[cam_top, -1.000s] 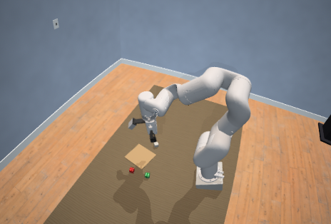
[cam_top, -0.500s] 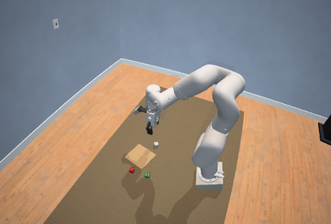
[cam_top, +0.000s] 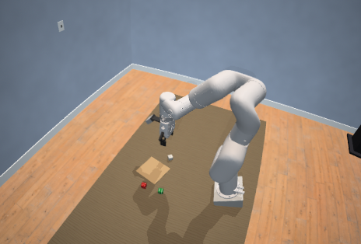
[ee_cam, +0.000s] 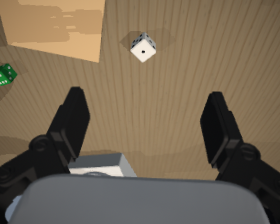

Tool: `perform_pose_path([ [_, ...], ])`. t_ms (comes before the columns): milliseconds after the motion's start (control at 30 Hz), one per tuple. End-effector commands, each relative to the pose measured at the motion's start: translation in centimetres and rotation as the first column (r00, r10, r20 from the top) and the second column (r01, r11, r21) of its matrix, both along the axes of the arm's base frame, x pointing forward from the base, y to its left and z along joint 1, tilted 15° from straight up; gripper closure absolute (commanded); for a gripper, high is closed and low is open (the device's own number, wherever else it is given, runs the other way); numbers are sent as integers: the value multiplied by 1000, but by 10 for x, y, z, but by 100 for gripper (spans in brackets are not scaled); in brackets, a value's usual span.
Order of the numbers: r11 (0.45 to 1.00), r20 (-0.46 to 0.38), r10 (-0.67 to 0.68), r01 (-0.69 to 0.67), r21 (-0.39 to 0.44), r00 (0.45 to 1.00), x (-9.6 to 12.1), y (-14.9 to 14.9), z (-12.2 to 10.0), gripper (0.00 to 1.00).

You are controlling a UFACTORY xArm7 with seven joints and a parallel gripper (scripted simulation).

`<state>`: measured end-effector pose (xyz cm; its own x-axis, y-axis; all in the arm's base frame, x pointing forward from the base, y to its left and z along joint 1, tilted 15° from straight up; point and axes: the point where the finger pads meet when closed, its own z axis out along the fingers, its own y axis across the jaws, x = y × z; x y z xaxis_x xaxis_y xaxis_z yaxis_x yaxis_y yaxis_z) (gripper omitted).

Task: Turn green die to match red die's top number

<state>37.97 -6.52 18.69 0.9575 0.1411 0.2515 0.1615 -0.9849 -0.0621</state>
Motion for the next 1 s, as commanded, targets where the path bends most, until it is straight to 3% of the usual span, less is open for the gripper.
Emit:
perform_pose_path([
  [0, 1000, 4, -1, 1, 0, 1000, 1, -1, 1, 0],
  [233, 1000, 4, 3, -3, 3, 1000, 3, 0, -6, 0],
  [400, 1000, 4, 3, -3, 3, 1000, 11, 4, -37, 0],
  [467, 1000, 4, 3, -3, 3, 1000, 11, 4, -37, 0],
  [633, 1000, 4, 3, -3, 3, 1000, 23, 9, -79, 0],
  [733, 1000, 4, 3, -3, 3, 1000, 26, 11, -93, 0],
  [967, 1000, 4, 3, -3, 3, 1000, 28, 11, -100, 0],
])
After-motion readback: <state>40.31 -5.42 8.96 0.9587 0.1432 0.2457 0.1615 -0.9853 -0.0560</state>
